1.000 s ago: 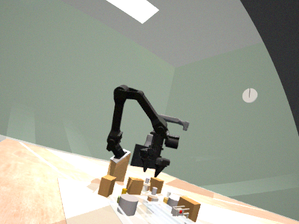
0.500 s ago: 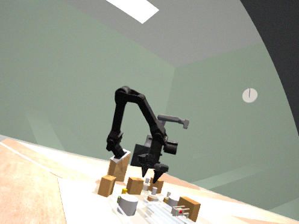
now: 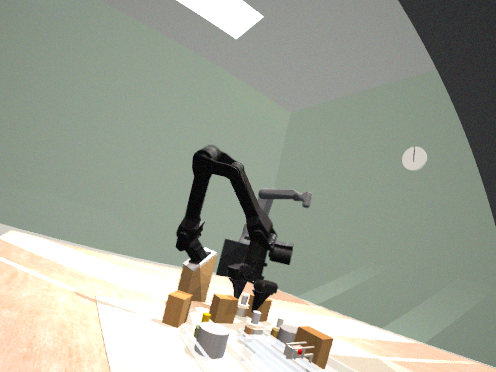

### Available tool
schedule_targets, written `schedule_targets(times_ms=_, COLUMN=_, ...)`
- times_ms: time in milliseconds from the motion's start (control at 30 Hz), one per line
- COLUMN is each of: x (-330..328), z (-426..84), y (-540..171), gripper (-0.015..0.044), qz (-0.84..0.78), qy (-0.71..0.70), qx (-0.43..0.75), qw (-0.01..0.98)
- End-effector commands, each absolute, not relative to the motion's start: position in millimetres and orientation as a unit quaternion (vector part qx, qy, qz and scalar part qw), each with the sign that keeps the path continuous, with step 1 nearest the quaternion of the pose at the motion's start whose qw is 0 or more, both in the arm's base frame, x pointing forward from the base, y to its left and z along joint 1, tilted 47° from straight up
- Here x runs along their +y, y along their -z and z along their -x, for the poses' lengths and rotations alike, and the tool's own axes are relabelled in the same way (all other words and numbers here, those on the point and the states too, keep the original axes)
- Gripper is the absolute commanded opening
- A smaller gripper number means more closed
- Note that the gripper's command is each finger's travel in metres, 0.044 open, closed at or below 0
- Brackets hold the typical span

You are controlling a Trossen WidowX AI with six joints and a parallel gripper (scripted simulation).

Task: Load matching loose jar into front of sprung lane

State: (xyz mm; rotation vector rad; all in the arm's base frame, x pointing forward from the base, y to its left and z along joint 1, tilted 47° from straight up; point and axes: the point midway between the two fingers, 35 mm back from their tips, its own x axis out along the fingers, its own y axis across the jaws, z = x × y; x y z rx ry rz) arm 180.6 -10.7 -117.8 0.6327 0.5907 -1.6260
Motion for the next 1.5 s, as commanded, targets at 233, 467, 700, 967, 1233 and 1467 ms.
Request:
schedule_targets(times_ms=233, x=-20.4, z=-175.6, y=123.7, gripper=0.0361, qz=-0.267, qy=0.704, qx=0.256, qw=0.607)
schedule_targets(times_ms=467, x=-20.4, z=-175.6, y=123.7, gripper=0.0177, qz=-0.267, qy=0.704, qx=0.256, qw=0.607)
schedule_targets(times_ms=700, x=-20.4, z=-175.6, y=123.7, gripper=0.0111, qz=-0.267, qy=0.704, qx=0.256, qw=0.607)
schedule_targets(times_ms=967, x=3.4, z=-181.0, y=105.3, gripper=0.0, qz=-0.264, qy=0.698, qx=0.264, qw=0.611)
schedule_targets(times_ms=1233, x=38.5, z=-181.4, y=71.4, gripper=0.0, qz=-0.266, qy=0.7, qx=0.263, qw=0.608)
schedule_targets(times_ms=1467, x=57.4, z=-177.3, y=48.6, gripper=0.0, qz=-0.268, qy=0.704, qx=0.257, qw=0.606)
